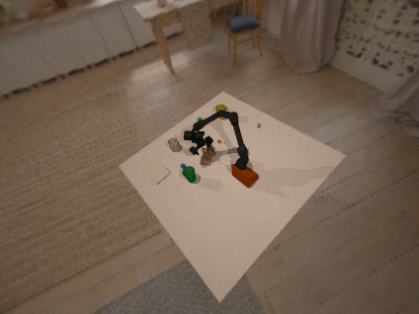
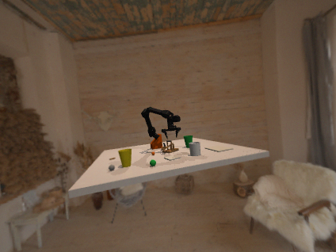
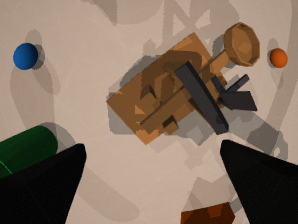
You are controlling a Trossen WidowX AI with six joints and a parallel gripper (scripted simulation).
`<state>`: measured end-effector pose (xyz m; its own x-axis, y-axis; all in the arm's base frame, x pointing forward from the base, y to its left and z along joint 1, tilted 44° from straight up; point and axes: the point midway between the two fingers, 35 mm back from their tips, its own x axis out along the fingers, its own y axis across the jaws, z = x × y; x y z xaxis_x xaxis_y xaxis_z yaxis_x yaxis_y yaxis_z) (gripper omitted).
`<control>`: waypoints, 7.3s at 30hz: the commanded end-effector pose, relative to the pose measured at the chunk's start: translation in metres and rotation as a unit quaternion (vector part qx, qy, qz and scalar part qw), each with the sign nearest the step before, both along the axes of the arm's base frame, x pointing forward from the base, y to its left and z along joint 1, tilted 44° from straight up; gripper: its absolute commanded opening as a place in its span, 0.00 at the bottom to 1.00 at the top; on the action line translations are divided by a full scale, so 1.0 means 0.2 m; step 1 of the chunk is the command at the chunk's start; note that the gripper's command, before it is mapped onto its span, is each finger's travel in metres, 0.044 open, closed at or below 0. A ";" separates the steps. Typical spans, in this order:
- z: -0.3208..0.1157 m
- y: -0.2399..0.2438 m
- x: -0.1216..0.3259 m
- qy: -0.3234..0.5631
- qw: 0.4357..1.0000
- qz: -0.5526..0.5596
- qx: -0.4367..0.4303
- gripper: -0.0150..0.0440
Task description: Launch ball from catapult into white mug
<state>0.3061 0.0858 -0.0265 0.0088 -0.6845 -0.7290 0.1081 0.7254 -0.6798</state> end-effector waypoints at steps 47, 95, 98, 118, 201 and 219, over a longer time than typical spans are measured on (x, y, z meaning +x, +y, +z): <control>0.03 0.01 -0.01 0.526 0.641 0.559 -0.008 1.00; -0.25 -0.25 0.00 0.616 0.440 0.653 -0.010 1.00; -0.27 -0.27 0.00 0.616 0.440 0.653 -0.010 1.00; -0.32 -0.32 0.00 0.615 0.443 0.653 -0.009 0.73; -0.32 -0.29 0.12 0.430 0.779 0.457 -0.009 0.25; -0.32 -0.31 0.12 0.430 0.782 0.452 -0.004 0.65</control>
<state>0.3298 0.0237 -0.0912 -0.0008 -0.6872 -0.7265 -0.9455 0.2371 -0.2233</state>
